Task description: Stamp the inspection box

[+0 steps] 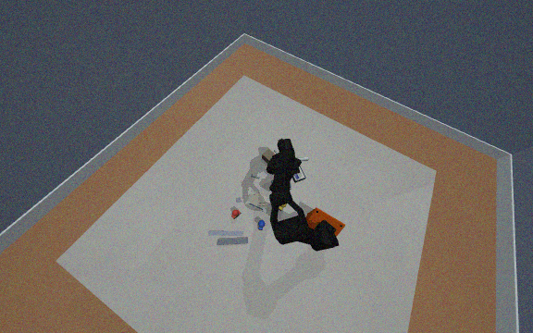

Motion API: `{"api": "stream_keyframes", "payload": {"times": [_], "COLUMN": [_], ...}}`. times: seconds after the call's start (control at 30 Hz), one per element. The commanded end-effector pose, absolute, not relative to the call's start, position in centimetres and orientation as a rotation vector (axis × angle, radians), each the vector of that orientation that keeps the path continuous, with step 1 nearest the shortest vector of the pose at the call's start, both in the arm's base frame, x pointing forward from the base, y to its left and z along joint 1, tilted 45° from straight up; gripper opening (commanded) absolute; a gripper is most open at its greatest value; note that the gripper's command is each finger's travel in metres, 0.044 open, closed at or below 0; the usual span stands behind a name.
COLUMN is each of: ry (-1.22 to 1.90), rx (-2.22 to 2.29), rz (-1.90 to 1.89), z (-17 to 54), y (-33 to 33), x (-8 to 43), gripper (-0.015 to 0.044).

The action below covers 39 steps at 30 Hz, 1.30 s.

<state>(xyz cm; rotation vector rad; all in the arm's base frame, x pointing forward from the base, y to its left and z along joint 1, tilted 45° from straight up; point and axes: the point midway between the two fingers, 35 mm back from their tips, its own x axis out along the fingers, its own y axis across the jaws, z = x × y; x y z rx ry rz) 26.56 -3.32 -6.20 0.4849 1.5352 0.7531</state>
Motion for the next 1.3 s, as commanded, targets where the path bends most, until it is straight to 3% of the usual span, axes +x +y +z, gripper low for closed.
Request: {"api": "stream_keyframes", "payload": {"times": [0.0,0.6,1.27], "ry": [1.53,1.528,1.19], "rx": [0.475,0.471,-0.026], "rz": [0.75,0.754,1.184], "z": [-5.8,-3.8,0.0], "y": [-4.0,-5.8,-1.8], "x": [26.8,27.0,29.8], "gripper": [0.0,0.0,0.0]}}
